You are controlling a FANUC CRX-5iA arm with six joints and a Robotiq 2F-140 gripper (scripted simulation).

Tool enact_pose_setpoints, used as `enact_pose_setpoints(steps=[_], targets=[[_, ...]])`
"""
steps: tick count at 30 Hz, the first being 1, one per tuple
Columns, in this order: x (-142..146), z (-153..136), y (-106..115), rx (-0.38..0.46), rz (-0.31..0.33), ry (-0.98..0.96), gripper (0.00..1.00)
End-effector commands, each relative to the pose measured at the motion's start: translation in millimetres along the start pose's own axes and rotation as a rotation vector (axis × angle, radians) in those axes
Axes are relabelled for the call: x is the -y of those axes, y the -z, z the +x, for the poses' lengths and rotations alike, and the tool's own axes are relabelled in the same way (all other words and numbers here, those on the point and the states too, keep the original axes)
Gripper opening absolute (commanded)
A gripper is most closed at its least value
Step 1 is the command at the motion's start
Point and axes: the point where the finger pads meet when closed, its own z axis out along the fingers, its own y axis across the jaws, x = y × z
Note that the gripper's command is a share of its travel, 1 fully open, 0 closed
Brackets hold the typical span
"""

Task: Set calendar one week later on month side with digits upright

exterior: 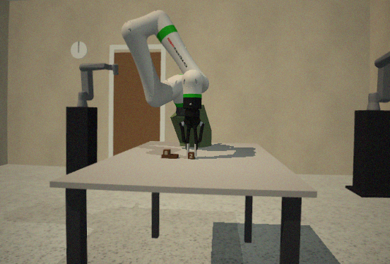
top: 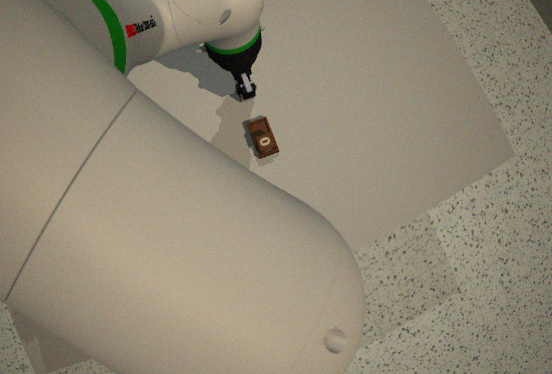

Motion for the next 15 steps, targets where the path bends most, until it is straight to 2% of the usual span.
enact_pose_setpoints(steps=[1,15], targets=[[0.1,0.1,0.1,0.0,0.0,0.0,0.2],[0.1,0.1,0.1,0.0,0.0,0.0,0.29]])
